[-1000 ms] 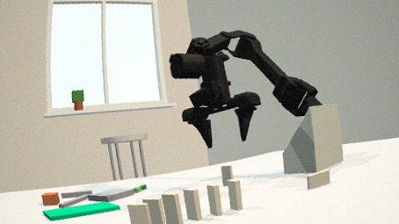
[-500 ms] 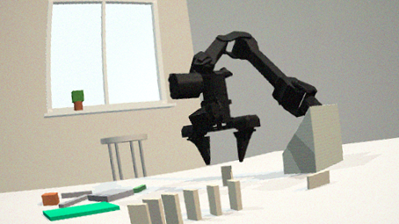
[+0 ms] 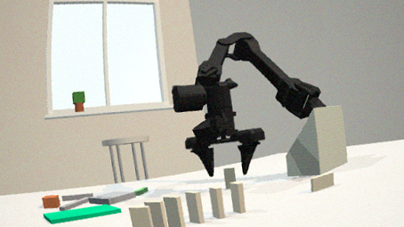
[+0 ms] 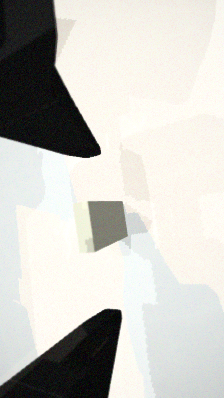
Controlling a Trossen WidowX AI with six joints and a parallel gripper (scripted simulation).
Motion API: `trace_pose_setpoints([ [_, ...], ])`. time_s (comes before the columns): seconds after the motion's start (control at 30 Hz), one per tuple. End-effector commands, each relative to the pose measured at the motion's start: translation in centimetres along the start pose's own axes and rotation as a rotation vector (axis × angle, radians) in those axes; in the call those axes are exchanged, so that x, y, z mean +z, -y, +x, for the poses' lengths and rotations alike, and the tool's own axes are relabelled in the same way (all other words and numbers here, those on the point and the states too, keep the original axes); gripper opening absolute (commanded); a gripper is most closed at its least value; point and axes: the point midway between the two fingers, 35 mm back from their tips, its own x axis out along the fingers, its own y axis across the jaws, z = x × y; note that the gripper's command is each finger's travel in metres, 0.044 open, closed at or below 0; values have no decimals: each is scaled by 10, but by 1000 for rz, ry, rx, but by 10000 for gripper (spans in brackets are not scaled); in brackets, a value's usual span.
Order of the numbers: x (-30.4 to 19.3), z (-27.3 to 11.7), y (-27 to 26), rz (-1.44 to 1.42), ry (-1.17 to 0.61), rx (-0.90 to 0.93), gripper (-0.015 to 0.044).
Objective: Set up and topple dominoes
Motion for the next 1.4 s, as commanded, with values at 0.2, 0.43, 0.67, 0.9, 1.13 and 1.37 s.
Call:
trace_pose_setpoints([
  [0.2,-1,7,-4,-13,-8,9,282],
  [0.43,-1,7,-4,-13,-8,9,107],
  [0.67,-1,7,-4,-13,-8,9,107],
  [0.9,17,-23,-7,-34,67,23,107],
  [1.13,15,-76,-8,-21,30,36,107],
  [1.37,0,-129,-2,-10,-8,11,107],
])
